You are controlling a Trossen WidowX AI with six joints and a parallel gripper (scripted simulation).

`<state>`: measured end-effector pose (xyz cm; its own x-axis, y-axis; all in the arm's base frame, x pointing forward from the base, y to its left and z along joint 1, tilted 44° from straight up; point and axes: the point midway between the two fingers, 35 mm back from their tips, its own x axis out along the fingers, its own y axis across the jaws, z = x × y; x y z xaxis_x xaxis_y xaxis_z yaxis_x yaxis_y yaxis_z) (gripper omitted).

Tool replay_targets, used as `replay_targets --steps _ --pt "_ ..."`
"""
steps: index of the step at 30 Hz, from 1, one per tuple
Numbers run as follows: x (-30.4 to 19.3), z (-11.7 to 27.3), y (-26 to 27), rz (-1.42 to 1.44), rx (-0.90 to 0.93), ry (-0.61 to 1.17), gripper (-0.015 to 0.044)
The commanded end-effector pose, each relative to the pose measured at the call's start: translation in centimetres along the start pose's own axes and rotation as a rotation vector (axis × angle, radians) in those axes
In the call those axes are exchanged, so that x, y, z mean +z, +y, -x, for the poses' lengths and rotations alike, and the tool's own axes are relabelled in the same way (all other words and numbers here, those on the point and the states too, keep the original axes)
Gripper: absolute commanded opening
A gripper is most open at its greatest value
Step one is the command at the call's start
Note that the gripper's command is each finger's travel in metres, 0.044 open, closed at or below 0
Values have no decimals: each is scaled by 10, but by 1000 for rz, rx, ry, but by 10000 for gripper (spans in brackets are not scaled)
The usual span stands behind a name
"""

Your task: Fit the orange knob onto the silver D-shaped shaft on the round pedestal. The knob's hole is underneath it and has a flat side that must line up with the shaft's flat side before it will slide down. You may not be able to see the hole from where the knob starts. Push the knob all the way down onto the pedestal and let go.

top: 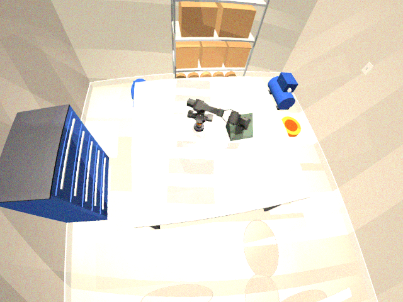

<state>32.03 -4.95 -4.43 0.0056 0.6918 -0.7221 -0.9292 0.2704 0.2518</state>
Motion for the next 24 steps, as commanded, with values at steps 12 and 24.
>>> replay_targets --steps 12,24 --pt "1 3 0 5 -1 -2 0" --pt "0 1 0 214 -1 -2 0"
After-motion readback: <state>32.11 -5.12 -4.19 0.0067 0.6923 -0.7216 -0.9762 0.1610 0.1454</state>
